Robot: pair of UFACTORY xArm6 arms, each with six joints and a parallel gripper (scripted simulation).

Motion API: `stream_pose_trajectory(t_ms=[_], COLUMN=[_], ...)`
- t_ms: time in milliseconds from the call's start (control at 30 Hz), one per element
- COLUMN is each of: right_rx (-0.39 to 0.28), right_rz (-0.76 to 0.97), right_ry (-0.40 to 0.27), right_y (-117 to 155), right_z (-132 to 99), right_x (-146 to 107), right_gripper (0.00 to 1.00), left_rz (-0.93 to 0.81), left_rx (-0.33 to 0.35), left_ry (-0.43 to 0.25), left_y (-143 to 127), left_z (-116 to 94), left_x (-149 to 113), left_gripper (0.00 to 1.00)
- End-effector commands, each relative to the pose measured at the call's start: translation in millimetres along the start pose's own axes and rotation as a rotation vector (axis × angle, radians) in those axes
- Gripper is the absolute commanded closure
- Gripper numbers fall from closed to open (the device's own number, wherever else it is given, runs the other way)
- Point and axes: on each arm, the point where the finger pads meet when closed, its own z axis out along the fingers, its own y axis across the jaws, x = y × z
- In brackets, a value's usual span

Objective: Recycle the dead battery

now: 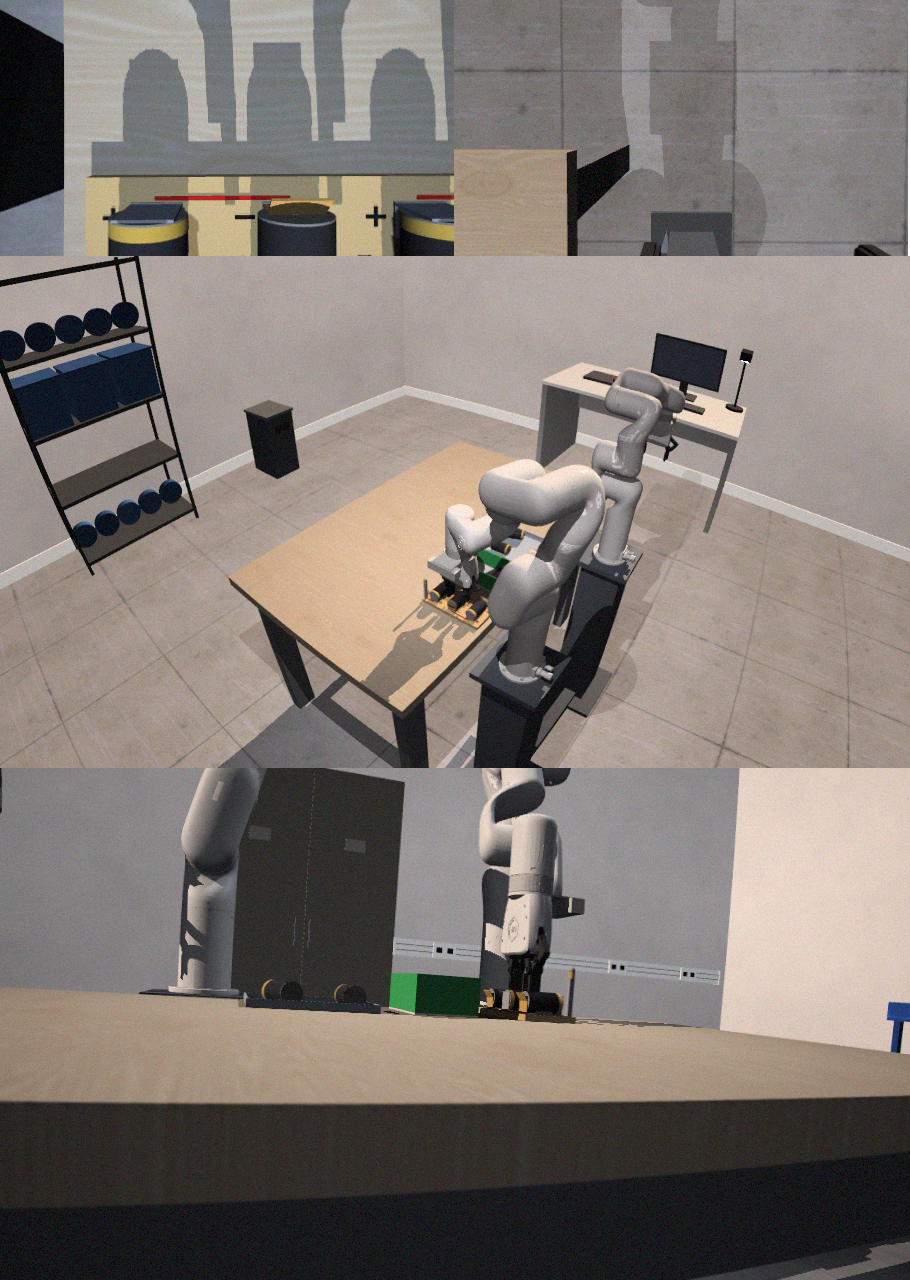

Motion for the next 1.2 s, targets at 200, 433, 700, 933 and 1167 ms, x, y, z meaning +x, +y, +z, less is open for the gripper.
stream_pose_trajectory(t_ms=[200, 433, 700, 933, 1167], right_rx=[-0.004, -0.004, -0.004, -0.004, -0.004], right_rz=[-0.009, -0.009, -0.009, -0.009, -0.009], right_ry=[0.018, 0.018, 0.018, 0.018, 0.018], right_y=[-0.3, -0.3, -0.3, -0.3, -0.3], right_z=[-5.8, -5.8, -5.8, -5.8, -5.8], right_x=[3.4, 3.4, 3.4, 3.4, 3.4], right_gripper=[0.00, 0.00, 0.00, 0.00, 0.00], left_rz=[0.000, 0.000, 0.000, 0.000, 0.000], left_rx=[-0.014, -0.014, -0.014, -0.014, -0.014], left_ry=[-0.007, -0.007, -0.007, -0.007, -0.007], left_y=[5.1, 5.1, 5.1, 5.1, 5.1], left_z=[5.0, 5.1, 5.1, 5.1, 5.1], left_x=[-1.7, -1.7, -1.7, -1.7, -1.7], left_gripper=[0.49, 0.49, 0.72, 0.72, 0.72])
